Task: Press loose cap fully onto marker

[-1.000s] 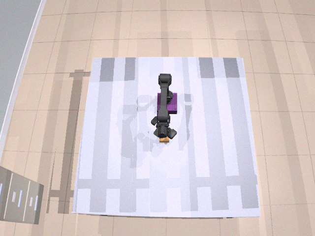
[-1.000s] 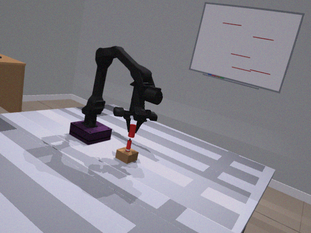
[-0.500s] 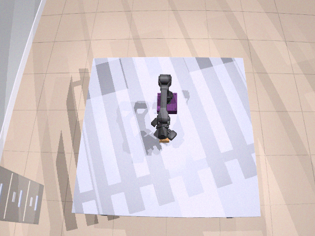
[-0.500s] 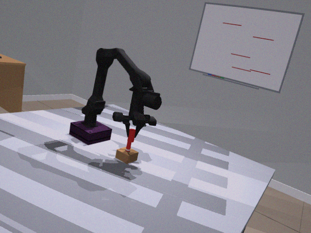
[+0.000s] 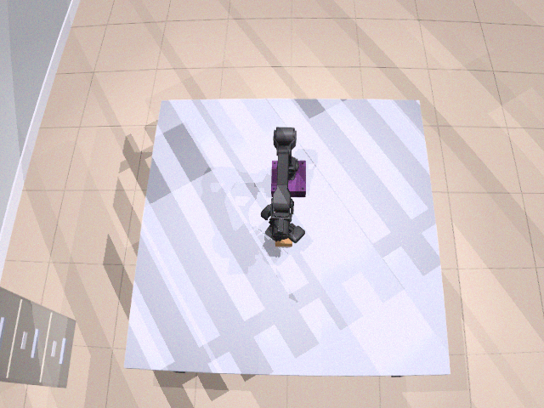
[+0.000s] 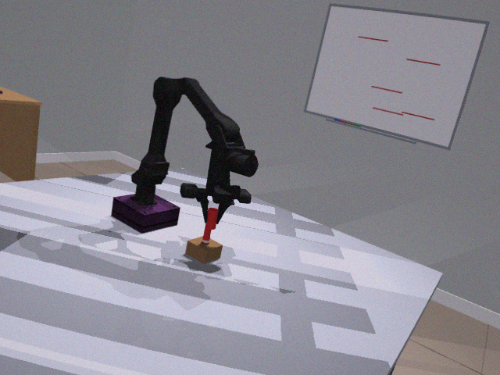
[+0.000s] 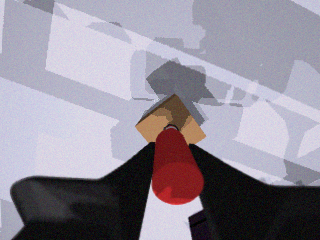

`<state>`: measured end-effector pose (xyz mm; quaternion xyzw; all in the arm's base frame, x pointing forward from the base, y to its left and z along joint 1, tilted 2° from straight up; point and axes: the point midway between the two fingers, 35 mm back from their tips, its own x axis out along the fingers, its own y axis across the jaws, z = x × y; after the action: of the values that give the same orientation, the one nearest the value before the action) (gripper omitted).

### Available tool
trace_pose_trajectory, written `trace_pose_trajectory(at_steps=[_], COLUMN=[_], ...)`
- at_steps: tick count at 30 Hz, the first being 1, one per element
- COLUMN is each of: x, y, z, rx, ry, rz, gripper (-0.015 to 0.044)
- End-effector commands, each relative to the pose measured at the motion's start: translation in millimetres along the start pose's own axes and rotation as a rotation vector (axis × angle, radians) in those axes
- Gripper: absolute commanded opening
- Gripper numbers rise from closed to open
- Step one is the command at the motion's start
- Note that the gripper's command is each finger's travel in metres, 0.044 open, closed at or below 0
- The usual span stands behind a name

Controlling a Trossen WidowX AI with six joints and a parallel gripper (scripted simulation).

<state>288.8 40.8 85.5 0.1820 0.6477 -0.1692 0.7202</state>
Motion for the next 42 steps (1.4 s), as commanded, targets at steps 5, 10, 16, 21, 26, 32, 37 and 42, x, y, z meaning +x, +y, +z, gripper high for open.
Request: trace_pose_trajectory(at_steps=[5, 10, 16, 21, 26, 32, 37, 42], x=[31, 38, 46, 46, 46, 47, 47, 47], y=[-3, -4, -4, -5, -5, -5, -5, -5], z=[-5, -4, -1, -1, -1, -2, -2, -2], rx=[-0.003, -0.003, -0.003, -0.003, -0.003, -0.003, -0.003, -0.003], ry=[0.042, 0.042, 0.042, 0.042, 0.042, 0.042, 0.042, 0.042], rz=[-0.019, -0.019, -0.019, -0.019, -0.019, -0.019, -0.019, -0.019], gripper=[0.0, 0.0, 0.0, 0.0, 0.0, 0.0, 0.0, 0.0])
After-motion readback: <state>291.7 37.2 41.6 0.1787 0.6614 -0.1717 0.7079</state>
